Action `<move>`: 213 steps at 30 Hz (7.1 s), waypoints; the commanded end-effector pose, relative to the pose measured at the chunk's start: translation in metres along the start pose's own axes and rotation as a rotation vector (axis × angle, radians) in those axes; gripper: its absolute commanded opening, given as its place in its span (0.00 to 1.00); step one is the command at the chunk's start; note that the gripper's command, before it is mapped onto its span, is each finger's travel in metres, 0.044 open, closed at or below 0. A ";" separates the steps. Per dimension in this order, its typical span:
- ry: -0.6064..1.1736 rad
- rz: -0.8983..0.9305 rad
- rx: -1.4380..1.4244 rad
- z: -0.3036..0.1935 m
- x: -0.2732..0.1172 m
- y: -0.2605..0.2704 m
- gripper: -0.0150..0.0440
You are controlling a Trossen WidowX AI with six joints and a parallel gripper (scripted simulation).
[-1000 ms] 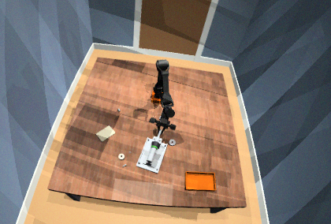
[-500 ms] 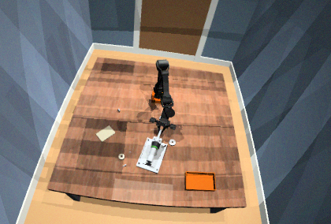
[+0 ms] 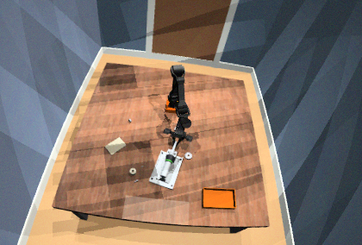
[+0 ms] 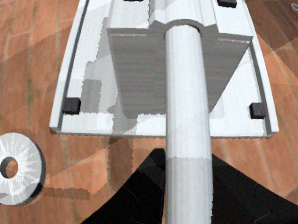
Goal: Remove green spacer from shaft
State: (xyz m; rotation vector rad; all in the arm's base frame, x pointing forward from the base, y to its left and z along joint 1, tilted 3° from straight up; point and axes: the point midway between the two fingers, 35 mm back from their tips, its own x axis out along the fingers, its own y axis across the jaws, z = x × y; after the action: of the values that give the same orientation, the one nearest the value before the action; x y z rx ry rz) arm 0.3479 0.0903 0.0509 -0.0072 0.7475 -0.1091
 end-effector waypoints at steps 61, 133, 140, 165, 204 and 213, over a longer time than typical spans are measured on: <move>0.001 -0.003 0.006 -0.006 -0.006 0.000 0.25; 0.001 -0.003 0.006 -0.012 -0.012 0.000 0.25; 0.001 -0.003 0.006 -0.013 -0.012 0.000 0.25; 0.002 -0.003 0.006 -0.015 -0.015 0.000 0.25; 0.002 -0.003 0.006 -0.019 -0.018 0.000 0.25; 0.002 -0.003 0.006 -0.019 -0.019 0.000 0.25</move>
State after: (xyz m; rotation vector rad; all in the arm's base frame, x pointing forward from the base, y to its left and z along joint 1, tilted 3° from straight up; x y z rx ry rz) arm 0.3221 0.0930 0.0496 -0.0069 0.7490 -0.1093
